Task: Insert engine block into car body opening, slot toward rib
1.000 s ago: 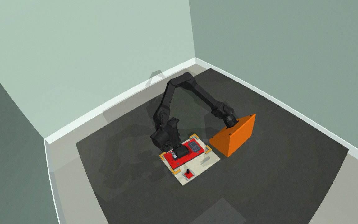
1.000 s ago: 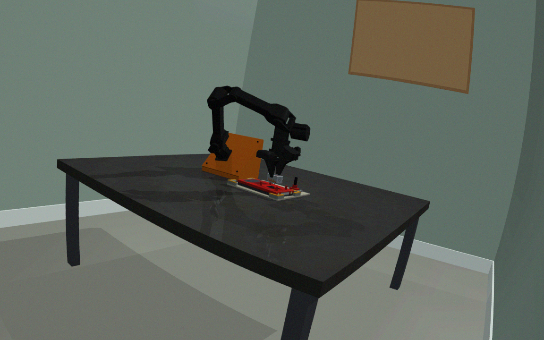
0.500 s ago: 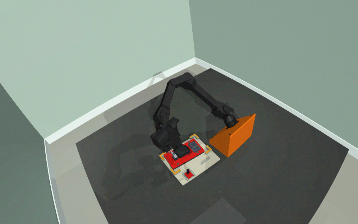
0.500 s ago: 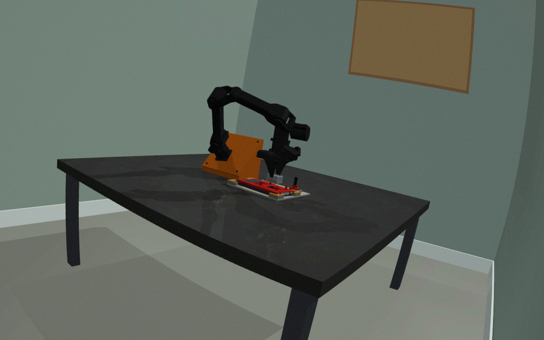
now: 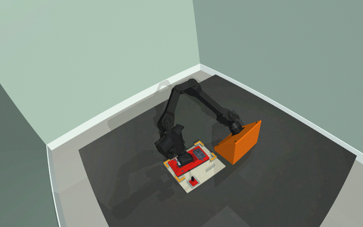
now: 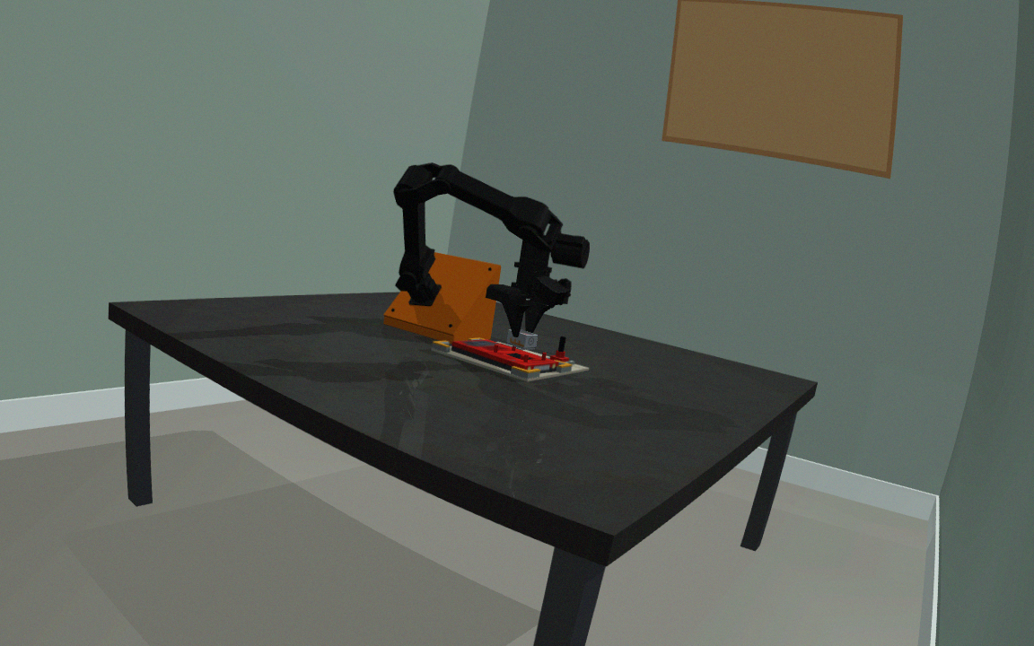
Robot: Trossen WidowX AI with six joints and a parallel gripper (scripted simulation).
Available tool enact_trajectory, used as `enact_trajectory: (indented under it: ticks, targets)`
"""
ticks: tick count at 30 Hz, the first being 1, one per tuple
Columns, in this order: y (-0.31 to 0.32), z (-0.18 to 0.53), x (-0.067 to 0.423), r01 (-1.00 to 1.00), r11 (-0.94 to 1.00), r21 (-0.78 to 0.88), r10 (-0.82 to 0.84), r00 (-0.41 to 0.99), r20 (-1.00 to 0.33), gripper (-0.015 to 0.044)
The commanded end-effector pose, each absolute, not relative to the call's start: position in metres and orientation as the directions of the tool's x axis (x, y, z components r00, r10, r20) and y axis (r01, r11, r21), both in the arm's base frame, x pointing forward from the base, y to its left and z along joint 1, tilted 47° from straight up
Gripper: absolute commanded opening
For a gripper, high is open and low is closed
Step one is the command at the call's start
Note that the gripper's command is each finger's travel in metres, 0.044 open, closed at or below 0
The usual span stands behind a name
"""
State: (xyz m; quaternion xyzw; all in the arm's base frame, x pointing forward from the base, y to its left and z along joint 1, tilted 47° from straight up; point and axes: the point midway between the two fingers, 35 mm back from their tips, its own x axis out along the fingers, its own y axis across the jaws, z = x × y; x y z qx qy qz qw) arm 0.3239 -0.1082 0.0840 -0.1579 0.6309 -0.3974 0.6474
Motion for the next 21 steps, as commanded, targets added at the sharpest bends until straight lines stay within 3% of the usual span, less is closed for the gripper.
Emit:
enact_trajectory:
  ticks: [1, 7, 17, 21]
  targets:
    - [-0.1084, 0.0851, 0.3240, 0.411, 0.600, -0.686, -0.715, -0.109, -0.691, 0.0159]
    - [-0.1083, 0.0851, 0.3239, 0.388, 0.609, -0.692, -0.715, -0.109, -0.691, 0.0159]
    - [-0.1082, 0.0851, 0.3236, 0.104, 0.683, -0.723, -0.715, -0.109, -0.691, 0.0159]
    - [-0.1083, 0.0851, 0.3236, 0.127, 0.679, -0.723, -0.715, -0.109, -0.691, 0.0159]
